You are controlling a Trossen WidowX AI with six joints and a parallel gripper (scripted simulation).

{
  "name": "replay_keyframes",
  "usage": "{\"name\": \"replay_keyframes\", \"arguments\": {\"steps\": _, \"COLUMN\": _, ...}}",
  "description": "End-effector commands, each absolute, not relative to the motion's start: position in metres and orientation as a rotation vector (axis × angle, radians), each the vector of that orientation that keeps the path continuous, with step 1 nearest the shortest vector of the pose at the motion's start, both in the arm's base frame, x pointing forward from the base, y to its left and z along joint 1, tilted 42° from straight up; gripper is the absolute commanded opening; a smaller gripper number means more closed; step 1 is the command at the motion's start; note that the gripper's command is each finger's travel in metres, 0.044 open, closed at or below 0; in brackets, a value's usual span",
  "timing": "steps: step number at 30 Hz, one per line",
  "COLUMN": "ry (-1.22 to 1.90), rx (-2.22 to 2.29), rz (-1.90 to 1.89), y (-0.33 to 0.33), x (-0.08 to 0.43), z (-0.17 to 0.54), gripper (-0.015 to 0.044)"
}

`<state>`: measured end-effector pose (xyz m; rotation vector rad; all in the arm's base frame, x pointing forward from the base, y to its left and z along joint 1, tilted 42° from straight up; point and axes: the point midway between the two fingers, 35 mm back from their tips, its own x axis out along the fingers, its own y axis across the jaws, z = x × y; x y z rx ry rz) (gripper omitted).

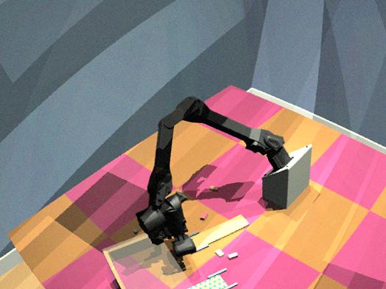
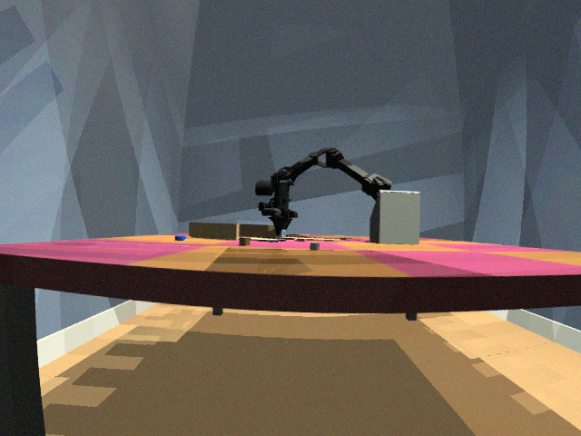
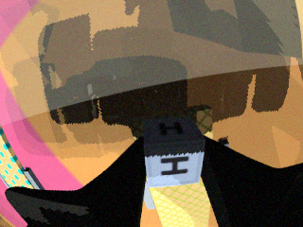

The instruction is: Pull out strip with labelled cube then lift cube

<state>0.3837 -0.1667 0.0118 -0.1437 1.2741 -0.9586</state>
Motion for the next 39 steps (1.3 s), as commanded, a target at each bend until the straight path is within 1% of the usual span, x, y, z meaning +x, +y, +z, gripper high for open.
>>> {"name": "replay_keyframes", "arguments": {"steps": 1, "ry": 1.273, "rx": -0.143, "rz": -0.959, "y": -0.166, "x": 0.383, "z": 0.012, "gripper": 0.0026}}
{"name": "replay_keyframes", "arguments": {"steps": 2, "ry": 1.273, "rx": -0.143, "rz": -0.958, "y": -0.164, "x": 0.382, "z": 0.013, "gripper": 0.0000}}
{"name": "replay_keyframes", "arguments": {"steps": 15, "ry": 1.284, "rx": -0.146, "rz": -0.954, "y": -0.124, "x": 0.331, "z": 0.030, "gripper": 0.0000}}
{"name": "replay_keyframes", "arguments": {"steps": 20, "ry": 1.285, "rx": -0.147, "rz": -0.953, "y": -0.121, "x": 0.326, "z": 0.030, "gripper": 0.0000}}
{"name": "replay_keyframes", "arguments": {"steps": 31, "ry": 1.288, "rx": -0.148, "rz": -0.953, "y": -0.111, "x": 0.289, "z": 0.021, "gripper": 0.0000}}
{"name": "replay_keyframes", "arguments": {"steps": 35, "ry": 1.288, "rx": -0.147, "rz": -0.953, "y": -0.108, "x": 0.287, "z": 0.024, "gripper": 0.0000}}
{"name": "replay_keyframes", "arguments": {"steps": 39, "ry": 1.289, "rx": -0.146, "rz": -0.952, "y": -0.092, "x": 0.288, "z": 0.041, "gripper": 0.0000}}
